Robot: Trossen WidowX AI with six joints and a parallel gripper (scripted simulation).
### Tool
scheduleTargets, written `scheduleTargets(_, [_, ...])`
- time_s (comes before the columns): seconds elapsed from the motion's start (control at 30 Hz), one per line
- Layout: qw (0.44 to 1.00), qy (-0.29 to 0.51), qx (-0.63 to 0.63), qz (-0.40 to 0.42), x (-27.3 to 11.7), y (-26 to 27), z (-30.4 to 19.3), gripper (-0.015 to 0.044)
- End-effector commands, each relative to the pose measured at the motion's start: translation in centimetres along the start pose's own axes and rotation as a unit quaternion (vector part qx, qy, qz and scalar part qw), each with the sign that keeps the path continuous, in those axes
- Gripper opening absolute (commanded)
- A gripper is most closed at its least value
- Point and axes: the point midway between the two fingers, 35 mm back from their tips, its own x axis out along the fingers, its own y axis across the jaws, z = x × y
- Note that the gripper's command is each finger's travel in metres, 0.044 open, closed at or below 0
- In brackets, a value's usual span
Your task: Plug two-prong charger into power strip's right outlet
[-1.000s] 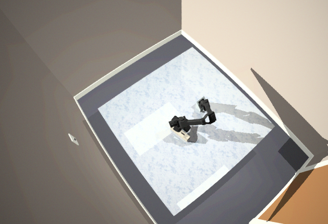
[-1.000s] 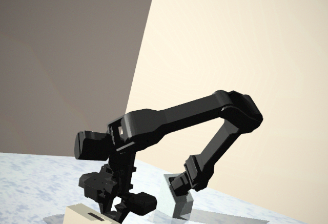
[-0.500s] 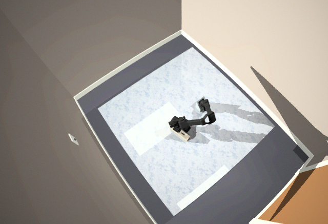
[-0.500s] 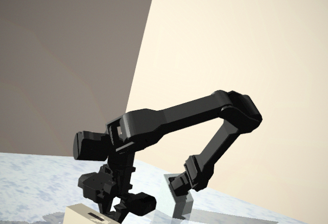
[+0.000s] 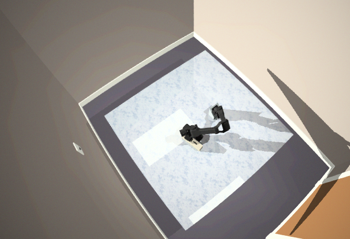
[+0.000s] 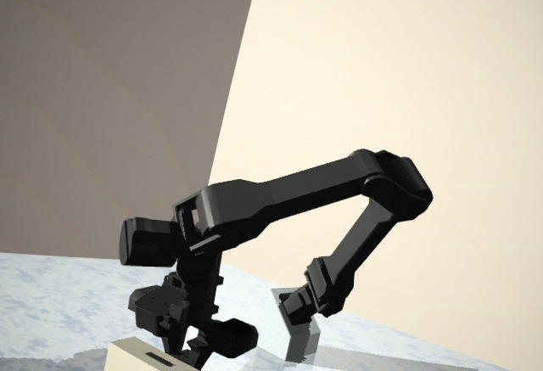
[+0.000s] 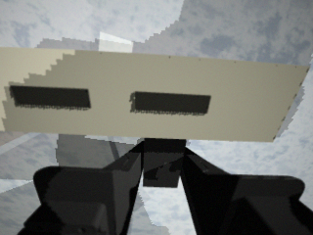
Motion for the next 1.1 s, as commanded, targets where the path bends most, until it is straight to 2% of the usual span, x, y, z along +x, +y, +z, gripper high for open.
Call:
scheduleTargets(0.0, [1.0, -0.008, -0.007, -0.001, -0.11, 0.06, 0.81, 0.0])
scheduleTargets(1.07, [1.0, -0.008, -0.007, -0.001, -0.18, 0.09, 1.42, 0.0])
